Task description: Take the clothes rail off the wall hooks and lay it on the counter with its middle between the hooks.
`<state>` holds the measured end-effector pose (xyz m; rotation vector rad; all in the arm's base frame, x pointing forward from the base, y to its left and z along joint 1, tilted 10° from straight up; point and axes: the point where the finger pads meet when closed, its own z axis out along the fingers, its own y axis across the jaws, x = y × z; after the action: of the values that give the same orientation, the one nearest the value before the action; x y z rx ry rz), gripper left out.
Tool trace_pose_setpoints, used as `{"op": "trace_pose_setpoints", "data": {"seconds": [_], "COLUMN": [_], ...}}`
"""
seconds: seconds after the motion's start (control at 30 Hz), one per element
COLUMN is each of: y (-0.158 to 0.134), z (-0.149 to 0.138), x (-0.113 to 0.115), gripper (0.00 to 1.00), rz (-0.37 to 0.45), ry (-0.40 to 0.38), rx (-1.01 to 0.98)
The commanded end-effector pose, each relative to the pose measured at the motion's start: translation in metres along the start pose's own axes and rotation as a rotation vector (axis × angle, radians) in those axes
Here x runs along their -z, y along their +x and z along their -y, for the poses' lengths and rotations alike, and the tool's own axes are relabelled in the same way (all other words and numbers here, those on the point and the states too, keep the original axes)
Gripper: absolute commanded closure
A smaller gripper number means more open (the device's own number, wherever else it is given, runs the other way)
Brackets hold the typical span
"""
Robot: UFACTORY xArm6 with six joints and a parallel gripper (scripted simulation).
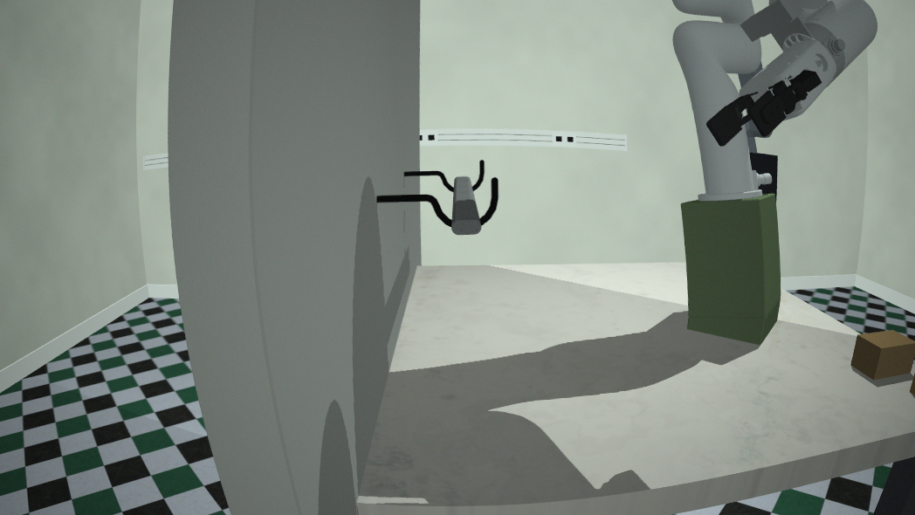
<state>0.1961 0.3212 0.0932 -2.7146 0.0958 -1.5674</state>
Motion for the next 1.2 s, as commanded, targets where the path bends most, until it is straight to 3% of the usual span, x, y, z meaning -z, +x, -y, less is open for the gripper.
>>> {"op": "trace_pose_setpoints", "data": {"seconds": [0.0,0.17,0.3,0.43,0.6,0.7,0.87,1.0,1.17], "y": [0.001,0.010,0.016,0.024,0.029,0.034,0.039,0.045,0.047], "z": [0.001,-0.014,-0.024,-0.040,-0.050,-0.064,-0.077,-0.096,-0.104], "x": [0.000,-0.009,-0.015,-0.023,-0.028,-0.033,-0.038,-0.043,-0.045], "gripper": [0.00,0.00,0.00,0.00,0.00,0.00,0.00,0.00,0.00], "rz": [0.000,0.035,0.035,0.073,0.073,0.109,0.114,0.157,0.157], "ry": [0.002,-0.097,-0.097,-0.192,-0.193,-0.271,-0.283,-0.368,-0.368], "rx": [-0.003,-0.057,-0.057,-0.111,-0.111,-0.161,-0.168,-0.229,-0.229]}}
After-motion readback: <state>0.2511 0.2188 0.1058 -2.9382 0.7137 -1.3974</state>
